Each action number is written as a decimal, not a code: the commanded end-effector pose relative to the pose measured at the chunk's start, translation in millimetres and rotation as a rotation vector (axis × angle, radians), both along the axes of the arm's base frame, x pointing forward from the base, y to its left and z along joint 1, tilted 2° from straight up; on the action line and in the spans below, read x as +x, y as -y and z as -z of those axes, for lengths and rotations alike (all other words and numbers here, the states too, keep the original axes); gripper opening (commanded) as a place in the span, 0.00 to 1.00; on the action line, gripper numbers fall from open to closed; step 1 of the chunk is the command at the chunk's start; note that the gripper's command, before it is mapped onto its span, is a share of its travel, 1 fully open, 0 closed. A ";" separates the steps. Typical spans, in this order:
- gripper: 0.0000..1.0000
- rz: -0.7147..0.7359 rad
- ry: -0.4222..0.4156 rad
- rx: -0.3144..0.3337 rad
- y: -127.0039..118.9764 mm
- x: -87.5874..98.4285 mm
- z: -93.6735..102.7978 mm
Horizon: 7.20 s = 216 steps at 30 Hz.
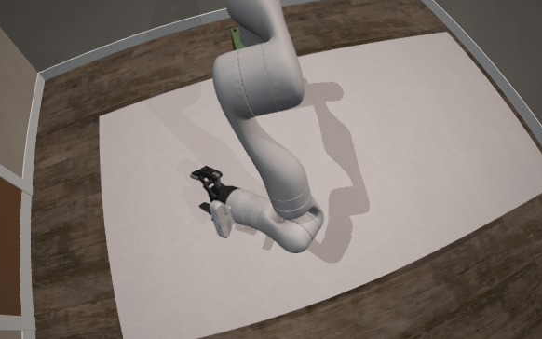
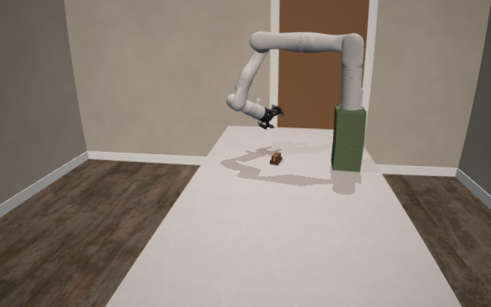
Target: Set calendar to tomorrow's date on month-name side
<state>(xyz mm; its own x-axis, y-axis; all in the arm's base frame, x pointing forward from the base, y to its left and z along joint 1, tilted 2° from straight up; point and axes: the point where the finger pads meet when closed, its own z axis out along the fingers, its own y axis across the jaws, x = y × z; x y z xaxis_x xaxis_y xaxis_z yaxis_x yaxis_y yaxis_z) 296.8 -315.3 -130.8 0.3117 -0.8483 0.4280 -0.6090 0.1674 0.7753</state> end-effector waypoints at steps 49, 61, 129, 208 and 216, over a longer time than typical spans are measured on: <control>1.00 -0.975 0.505 1.008 -238.8 29.4 -24.3; 1.00 -0.975 0.505 1.008 -238.8 29.4 -24.3; 1.00 0.317 1.032 0.446 -237.7 30.1 19.9; 0.46 0.444 1.068 0.379 -237.7 31.1 34.5; 0.46 0.444 1.068 0.379 -237.8 31.2 46.3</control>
